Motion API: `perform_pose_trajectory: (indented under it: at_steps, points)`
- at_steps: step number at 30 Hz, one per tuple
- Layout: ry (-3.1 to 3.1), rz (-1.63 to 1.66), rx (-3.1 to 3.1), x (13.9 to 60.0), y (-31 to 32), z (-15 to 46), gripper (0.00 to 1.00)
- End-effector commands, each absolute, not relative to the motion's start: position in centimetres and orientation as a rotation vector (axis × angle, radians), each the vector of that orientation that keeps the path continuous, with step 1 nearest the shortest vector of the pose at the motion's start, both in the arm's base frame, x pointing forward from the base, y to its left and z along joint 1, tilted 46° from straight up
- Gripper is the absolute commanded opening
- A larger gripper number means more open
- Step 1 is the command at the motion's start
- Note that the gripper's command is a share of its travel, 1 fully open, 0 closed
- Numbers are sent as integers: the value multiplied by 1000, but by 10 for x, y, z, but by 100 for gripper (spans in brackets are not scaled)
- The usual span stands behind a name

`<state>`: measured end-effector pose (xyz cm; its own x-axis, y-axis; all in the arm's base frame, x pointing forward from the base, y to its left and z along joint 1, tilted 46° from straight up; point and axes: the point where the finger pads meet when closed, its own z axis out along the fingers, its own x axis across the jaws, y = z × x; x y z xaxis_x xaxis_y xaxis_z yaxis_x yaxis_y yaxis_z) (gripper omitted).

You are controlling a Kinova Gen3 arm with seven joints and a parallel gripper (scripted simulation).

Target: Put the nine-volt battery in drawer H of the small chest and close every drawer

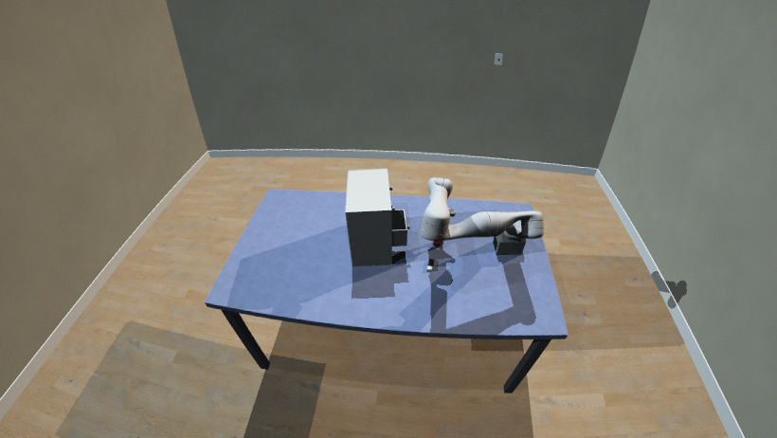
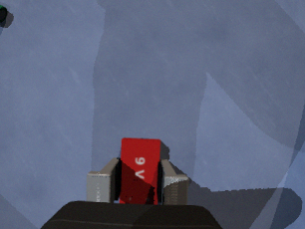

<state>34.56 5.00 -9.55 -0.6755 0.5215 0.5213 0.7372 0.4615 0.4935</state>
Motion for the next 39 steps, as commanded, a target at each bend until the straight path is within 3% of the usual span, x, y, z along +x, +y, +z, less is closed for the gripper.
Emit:
perform_pose_trajectory:
  at_steps: [1,20,39]
  points:
    - [-2425,-1026,-1071,344,50,-98,51]
    - [-2423,-1025,-1074,344,47,-96,51]
    - [-2428,-1024,-1072,343,-22,-29,51]
